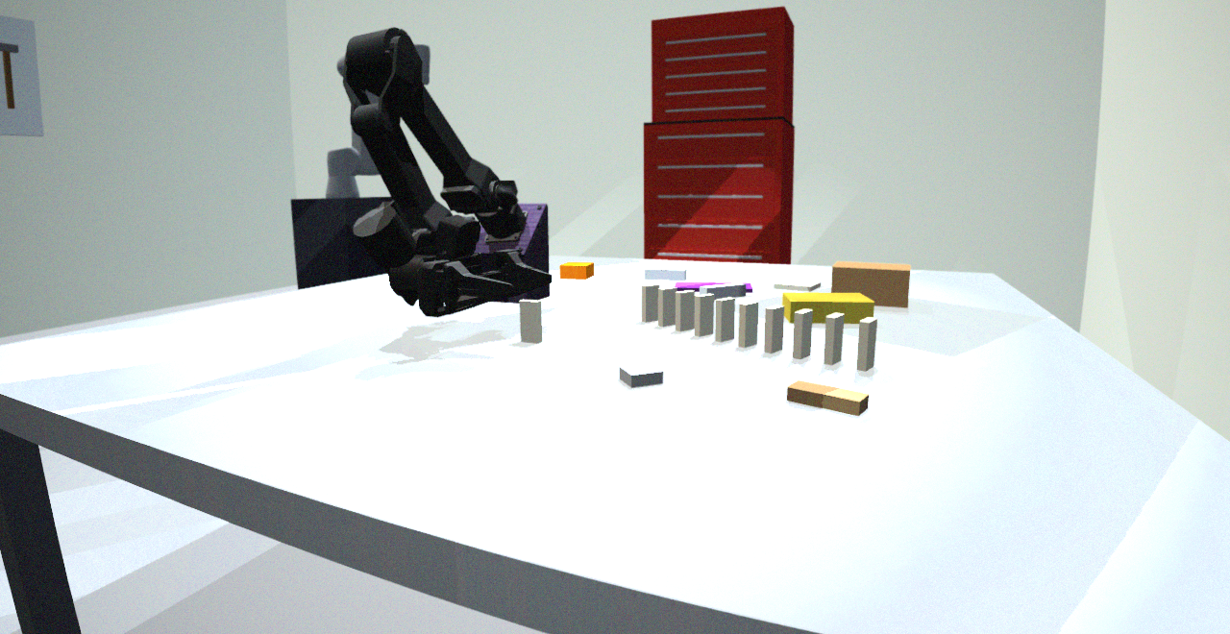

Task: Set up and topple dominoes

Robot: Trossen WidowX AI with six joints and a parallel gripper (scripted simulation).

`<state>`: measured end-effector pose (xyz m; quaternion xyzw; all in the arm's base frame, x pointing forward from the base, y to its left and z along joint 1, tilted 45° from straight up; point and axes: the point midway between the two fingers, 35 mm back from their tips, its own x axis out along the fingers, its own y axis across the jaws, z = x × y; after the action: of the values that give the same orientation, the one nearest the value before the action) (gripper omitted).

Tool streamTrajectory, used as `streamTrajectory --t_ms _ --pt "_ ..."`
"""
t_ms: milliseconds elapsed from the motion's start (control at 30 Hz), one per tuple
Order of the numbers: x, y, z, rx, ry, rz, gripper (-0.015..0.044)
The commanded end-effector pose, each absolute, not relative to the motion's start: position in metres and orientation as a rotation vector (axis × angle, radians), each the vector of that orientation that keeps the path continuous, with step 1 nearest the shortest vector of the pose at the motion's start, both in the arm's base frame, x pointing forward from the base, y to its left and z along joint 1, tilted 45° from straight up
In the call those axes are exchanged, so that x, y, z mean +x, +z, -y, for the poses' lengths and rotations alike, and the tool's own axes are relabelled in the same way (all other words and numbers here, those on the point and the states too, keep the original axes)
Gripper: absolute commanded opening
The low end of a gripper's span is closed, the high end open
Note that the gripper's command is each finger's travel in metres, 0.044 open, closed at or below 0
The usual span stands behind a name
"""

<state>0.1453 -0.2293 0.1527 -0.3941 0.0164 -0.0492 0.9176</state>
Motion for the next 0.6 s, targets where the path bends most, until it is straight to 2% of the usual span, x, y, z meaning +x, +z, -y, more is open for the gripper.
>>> streamTrajectory --t_ms 0,233,567 --pt "0.147 0.166 0.212 -0.812 -0.103 -0.035 0.0440" --pt "0.159 0.173 0.216 -0.832 -0.103 -0.033 0.0440" --pt "0.240 0.183 0.231 -0.706 -0.114 -0.119 0.0440"
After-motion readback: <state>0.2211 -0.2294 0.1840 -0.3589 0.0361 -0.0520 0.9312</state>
